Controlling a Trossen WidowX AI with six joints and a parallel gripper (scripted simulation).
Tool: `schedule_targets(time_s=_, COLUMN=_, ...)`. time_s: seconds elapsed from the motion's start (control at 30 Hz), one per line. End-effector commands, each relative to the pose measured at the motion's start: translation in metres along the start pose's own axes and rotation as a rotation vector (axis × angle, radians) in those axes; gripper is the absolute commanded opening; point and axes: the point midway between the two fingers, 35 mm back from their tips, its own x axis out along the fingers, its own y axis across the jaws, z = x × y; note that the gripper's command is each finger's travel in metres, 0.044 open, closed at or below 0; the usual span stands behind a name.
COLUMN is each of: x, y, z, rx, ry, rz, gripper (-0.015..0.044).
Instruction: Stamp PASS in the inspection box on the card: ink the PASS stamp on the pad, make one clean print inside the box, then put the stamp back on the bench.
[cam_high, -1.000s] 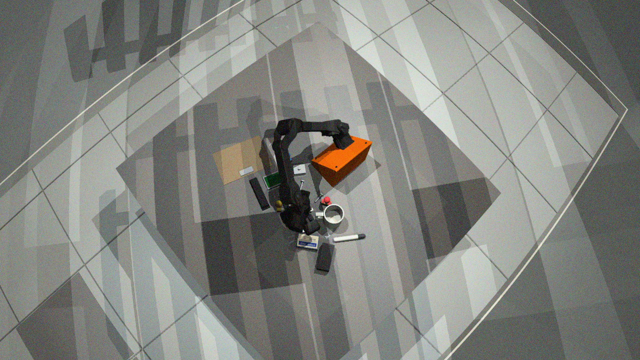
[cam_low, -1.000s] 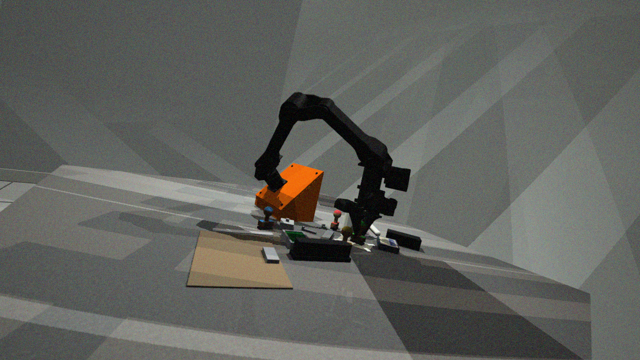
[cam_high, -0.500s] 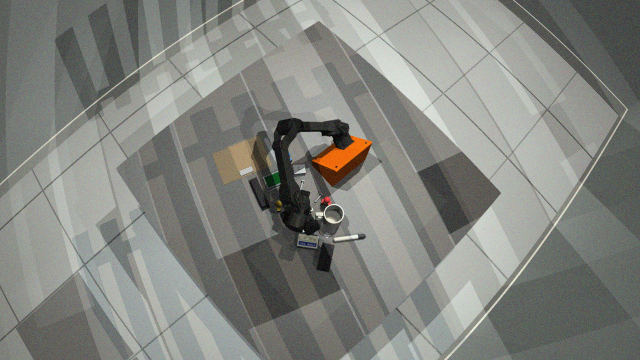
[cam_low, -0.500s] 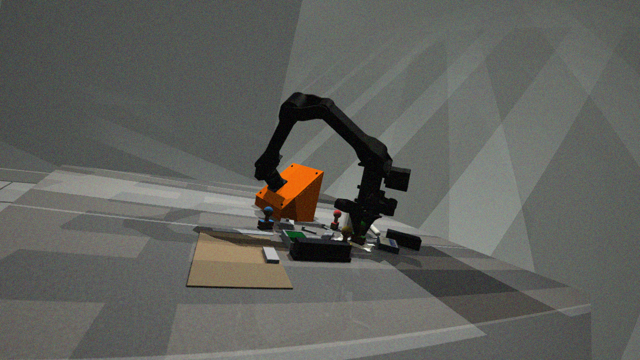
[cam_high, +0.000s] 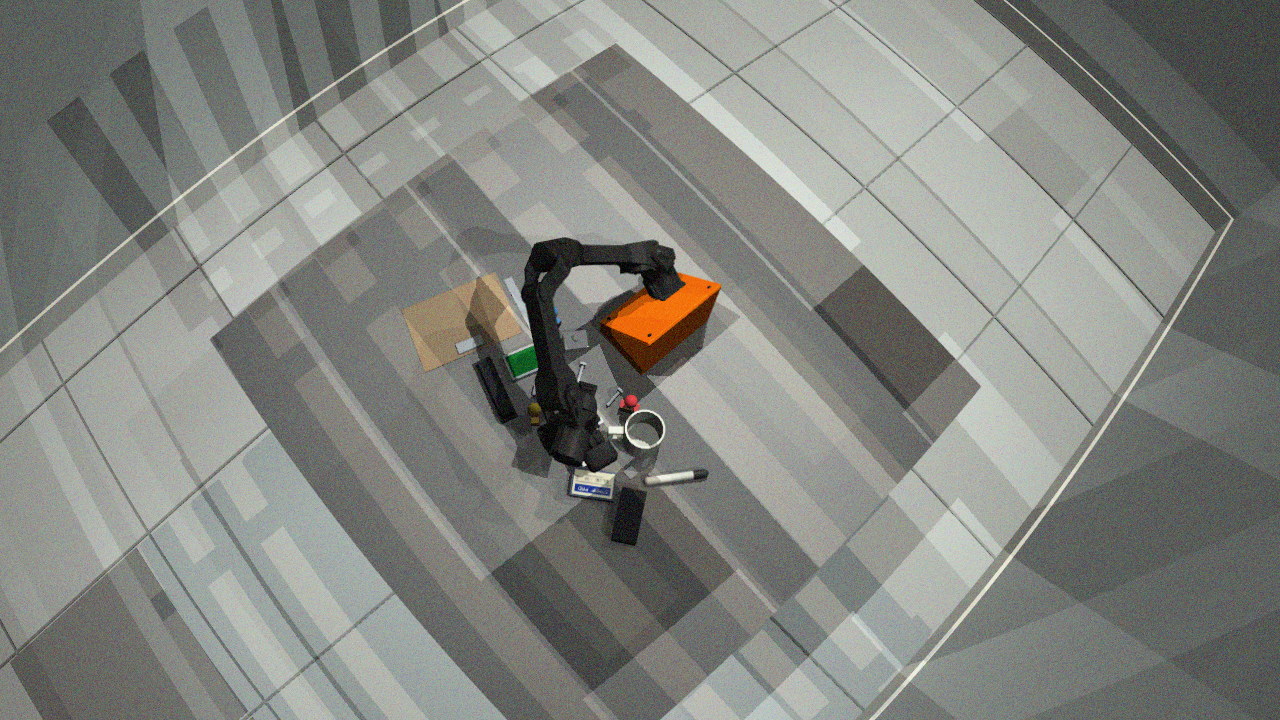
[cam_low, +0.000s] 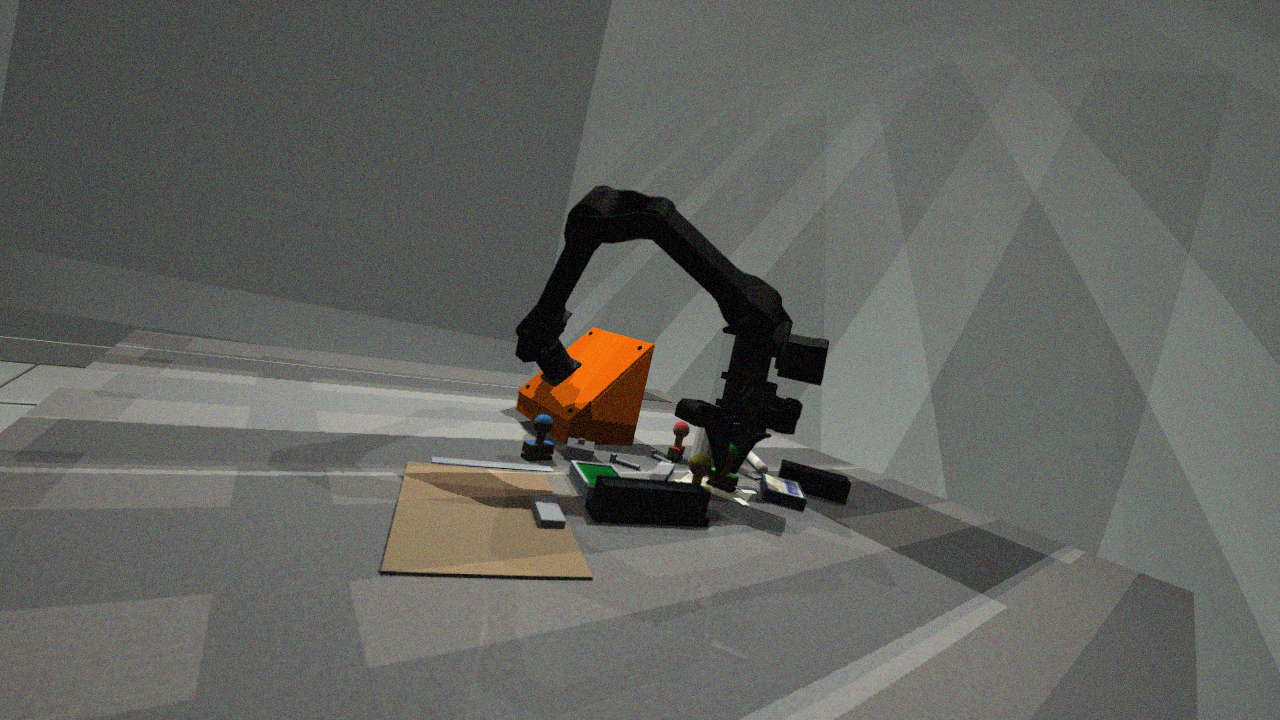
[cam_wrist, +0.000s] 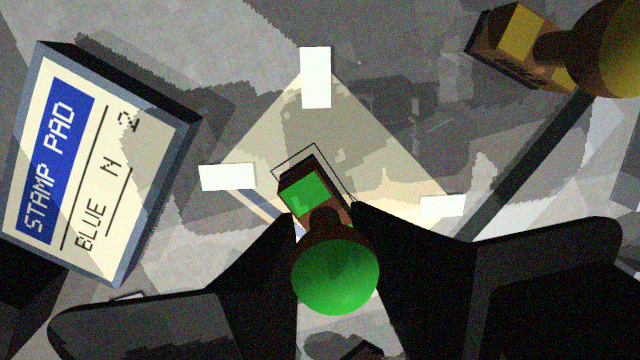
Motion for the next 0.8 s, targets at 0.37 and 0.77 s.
schedule_targets(time_s=0.37, x=-0.0003, y=-0.0008, z=0.0008, rx=0.000, ry=0.000, rz=-0.003, gripper=0.0000)
schedule_targets(time_s=0.77, x=-0.0062, y=-0.0006, z=0.0009, rx=0.000, ry=0.000, rz=-0.003, gripper=0.0000)
